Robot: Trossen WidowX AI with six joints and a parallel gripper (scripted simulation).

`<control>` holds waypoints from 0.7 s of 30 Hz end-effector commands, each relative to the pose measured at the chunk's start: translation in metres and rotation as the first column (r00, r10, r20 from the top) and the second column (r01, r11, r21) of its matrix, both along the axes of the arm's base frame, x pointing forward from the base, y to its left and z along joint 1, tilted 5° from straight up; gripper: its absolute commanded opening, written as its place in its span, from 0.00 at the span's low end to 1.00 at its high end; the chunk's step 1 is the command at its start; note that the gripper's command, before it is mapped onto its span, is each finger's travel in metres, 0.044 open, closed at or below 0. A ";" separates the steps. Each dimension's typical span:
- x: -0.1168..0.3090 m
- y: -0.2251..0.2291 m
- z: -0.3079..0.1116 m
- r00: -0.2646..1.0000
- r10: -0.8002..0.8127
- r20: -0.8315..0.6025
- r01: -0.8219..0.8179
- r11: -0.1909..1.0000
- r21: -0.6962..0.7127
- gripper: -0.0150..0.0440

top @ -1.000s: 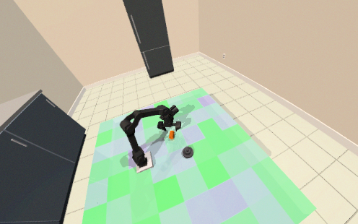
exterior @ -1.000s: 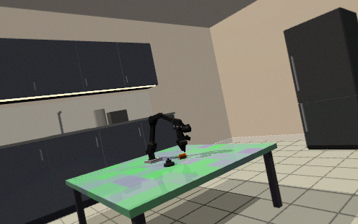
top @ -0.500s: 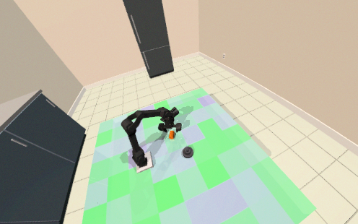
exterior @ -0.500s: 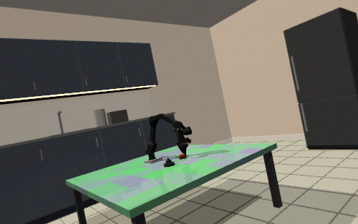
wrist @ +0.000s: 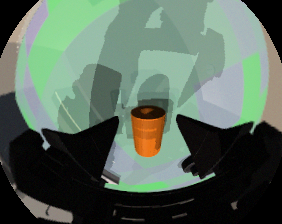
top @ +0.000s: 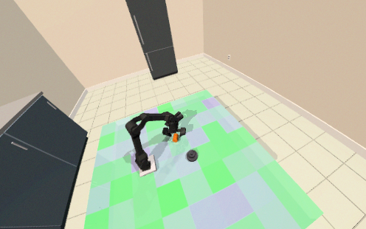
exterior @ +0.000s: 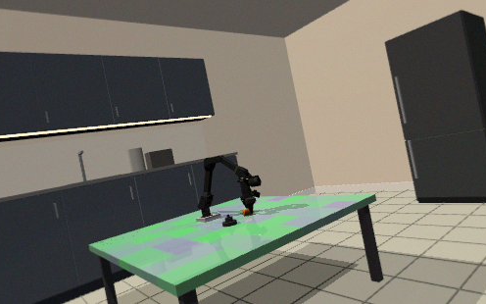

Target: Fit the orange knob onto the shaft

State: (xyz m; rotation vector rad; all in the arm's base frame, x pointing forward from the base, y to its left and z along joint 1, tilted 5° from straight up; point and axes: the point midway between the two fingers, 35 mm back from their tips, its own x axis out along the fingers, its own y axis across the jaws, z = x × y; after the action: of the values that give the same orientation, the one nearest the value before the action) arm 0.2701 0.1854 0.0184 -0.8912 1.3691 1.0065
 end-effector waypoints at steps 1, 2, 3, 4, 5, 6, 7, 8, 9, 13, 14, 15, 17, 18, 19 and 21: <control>-0.001 -0.001 -0.003 1.000 -0.004 -0.003 0.004 1.000 -0.006 0.78; -0.001 -0.001 -0.003 1.000 -0.004 -0.003 0.004 1.000 -0.006 0.73; -0.001 -0.001 -0.003 1.000 -0.004 -0.003 0.004 1.000 -0.006 0.69; -0.001 -0.001 -0.003 1.000 -0.004 -0.003 0.004 1.000 -0.006 0.66; -0.001 -0.001 -0.003 1.000 -0.004 -0.003 0.004 1.000 -0.006 0.66; -0.001 -0.001 -0.003 1.000 -0.004 -0.003 0.004 1.000 -0.006 0.66; -0.001 -0.001 -0.003 1.000 -0.004 -0.003 0.004 1.000 -0.006 0.66; -0.001 -0.001 -0.003 1.000 -0.004 -0.003 0.004 1.000 -0.006 0.66; -0.001 -0.001 -0.003 1.000 -0.004 -0.003 0.004 1.000 -0.006 0.66; -0.001 -0.001 -0.003 1.000 -0.004 -0.003 0.004 1.000 -0.006 0.66; -0.001 -0.001 -0.003 1.000 -0.004 -0.003 0.004 1.000 -0.006 0.66; -0.001 -0.001 -0.003 1.000 -0.004 -0.003 0.004 1.000 -0.006 0.65; -0.001 -0.001 -0.003 1.000 -0.004 -0.003 0.004 1.000 -0.006 0.63; -0.001 -0.001 -0.003 1.000 -0.004 -0.003 0.004 1.000 -0.006 0.62; -0.001 -0.001 -0.003 1.000 -0.004 -0.003 0.004 1.000 -0.006 0.60; -0.001 -0.001 -0.003 1.000 -0.004 -0.003 0.004 1.000 -0.006 0.58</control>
State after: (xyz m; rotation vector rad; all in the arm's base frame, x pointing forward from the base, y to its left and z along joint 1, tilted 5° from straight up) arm 0.2690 0.1848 0.0158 -0.8914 1.3750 1.0075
